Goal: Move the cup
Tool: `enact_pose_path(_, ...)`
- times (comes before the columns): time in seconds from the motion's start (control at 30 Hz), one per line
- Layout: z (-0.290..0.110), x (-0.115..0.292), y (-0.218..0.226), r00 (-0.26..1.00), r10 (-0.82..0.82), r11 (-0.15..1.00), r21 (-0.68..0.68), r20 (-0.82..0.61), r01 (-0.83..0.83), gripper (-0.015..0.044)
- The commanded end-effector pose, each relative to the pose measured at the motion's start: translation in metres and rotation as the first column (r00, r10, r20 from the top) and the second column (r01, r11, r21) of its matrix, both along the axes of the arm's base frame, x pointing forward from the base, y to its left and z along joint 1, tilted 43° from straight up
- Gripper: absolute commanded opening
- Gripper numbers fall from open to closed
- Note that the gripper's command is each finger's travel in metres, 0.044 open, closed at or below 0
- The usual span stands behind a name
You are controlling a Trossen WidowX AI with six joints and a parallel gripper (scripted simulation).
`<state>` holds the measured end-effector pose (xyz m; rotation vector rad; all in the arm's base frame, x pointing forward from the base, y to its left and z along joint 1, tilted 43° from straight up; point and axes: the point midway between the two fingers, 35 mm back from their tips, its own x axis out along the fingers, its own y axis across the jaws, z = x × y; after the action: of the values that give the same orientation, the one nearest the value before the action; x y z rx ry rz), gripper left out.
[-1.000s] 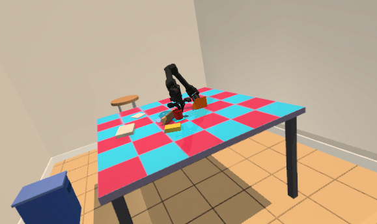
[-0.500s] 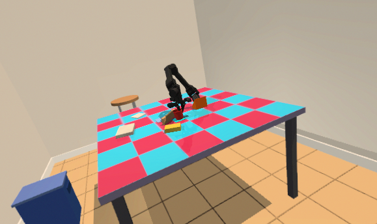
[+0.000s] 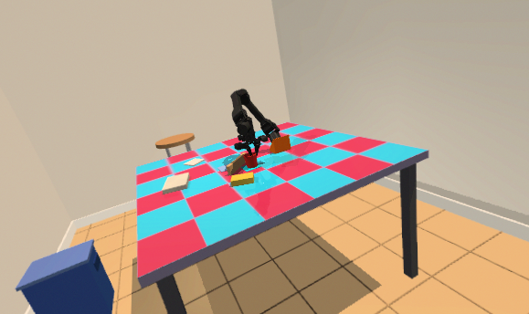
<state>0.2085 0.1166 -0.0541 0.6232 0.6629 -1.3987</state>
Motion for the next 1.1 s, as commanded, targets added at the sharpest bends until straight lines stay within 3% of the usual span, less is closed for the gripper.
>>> enact_pose_path(0.0, 0.003, 0.0, 0.004, 1.0, -0.006, 1.0, 0.004, -0.001, 0.006, 0.0128)
enact_pose_path(0.97, 0.03, 0.0, 0.029, 1.0, -0.002, 1.0, 0.001, -0.001, 0.002, 0.0128)
enact_pose_path(1.07, 0.028, 0.0, 0.026, 1.0, 0.005, 1.0, -0.002, 0.0, -0.005, 0.0206)
